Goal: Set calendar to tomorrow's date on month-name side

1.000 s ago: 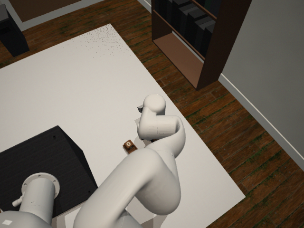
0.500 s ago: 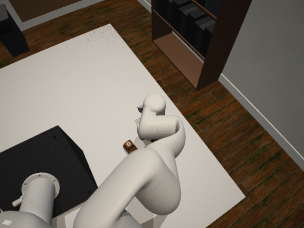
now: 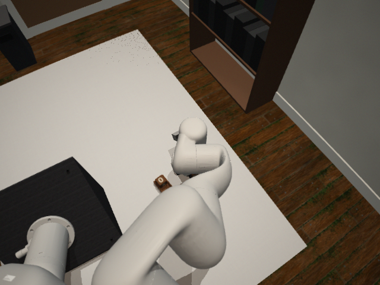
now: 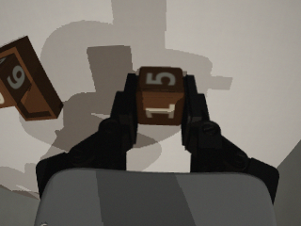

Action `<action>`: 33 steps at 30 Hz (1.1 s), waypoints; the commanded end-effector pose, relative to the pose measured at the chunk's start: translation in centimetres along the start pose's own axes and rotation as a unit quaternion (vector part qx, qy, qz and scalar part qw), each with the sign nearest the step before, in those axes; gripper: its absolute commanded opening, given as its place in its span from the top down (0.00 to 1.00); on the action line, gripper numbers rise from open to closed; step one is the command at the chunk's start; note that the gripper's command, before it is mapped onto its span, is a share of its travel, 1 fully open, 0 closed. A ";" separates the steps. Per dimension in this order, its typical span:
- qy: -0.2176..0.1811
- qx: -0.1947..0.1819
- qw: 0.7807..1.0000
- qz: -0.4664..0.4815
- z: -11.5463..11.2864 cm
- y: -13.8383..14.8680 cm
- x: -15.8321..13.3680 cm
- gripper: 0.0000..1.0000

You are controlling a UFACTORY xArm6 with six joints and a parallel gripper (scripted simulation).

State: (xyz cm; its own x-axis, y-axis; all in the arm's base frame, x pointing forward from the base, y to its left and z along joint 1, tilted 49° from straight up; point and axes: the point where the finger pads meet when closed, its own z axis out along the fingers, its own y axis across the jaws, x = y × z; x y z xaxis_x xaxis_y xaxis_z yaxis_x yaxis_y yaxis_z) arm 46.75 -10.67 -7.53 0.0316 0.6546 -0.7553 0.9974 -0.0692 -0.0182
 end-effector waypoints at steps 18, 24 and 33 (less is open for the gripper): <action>0.000 -0.002 1.000 0.000 -9.4 0.1 0.0 0.73; 0.001 -0.002 1.000 0.000 -10.1 0.1 0.0 0.73; 0.001 -0.002 1.000 0.001 -10.1 0.1 0.0 0.73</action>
State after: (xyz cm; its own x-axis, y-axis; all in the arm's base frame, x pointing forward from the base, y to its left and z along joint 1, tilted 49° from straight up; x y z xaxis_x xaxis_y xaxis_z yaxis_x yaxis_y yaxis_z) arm 47.35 -3.21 -1.03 0.0311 0.6542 -0.7557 0.9974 -0.0694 -0.0190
